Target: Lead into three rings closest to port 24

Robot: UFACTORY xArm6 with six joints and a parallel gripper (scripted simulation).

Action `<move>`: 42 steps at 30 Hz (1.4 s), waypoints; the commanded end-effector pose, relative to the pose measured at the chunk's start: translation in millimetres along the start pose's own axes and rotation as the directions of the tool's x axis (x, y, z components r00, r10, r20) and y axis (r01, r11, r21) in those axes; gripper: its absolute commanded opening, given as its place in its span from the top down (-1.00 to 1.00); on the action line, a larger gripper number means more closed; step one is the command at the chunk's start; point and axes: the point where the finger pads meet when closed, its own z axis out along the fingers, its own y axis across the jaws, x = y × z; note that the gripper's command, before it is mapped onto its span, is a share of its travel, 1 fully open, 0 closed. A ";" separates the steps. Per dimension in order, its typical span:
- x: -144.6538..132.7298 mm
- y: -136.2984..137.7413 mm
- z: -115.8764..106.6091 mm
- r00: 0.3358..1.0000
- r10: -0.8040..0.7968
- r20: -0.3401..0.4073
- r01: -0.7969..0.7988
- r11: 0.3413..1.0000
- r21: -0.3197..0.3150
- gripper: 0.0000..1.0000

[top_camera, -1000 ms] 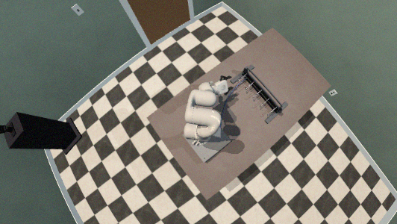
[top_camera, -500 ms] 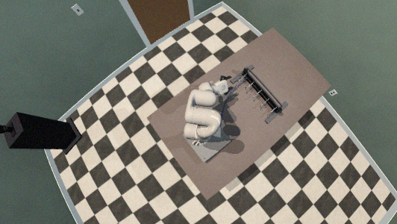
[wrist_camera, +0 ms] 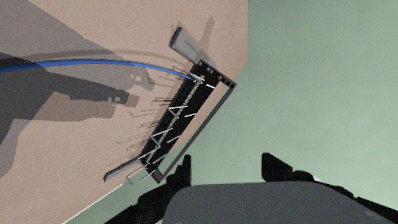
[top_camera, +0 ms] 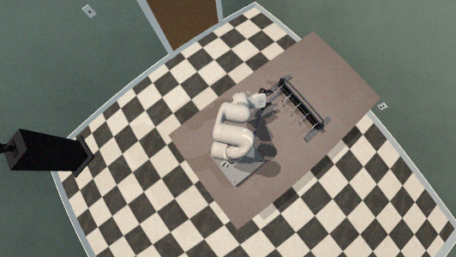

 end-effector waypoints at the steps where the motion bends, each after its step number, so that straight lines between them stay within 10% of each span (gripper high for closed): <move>1: -23.8 -9.8 11.5 0.995 0.062 0.076 -0.070 0.992 0.102 -1.00; 15: -82.8 -49.7 24.4 0.926 0.221 0.307 -0.331 0.868 0.371 -1.00; 27: -117.7 -84.7 12.8 0.780 0.331 0.531 -0.613 0.573 0.544 -1.00; 42: -125.2 -92.4 -10.7 0.571 0.391 0.722 -0.810 0.124 0.574 -1.00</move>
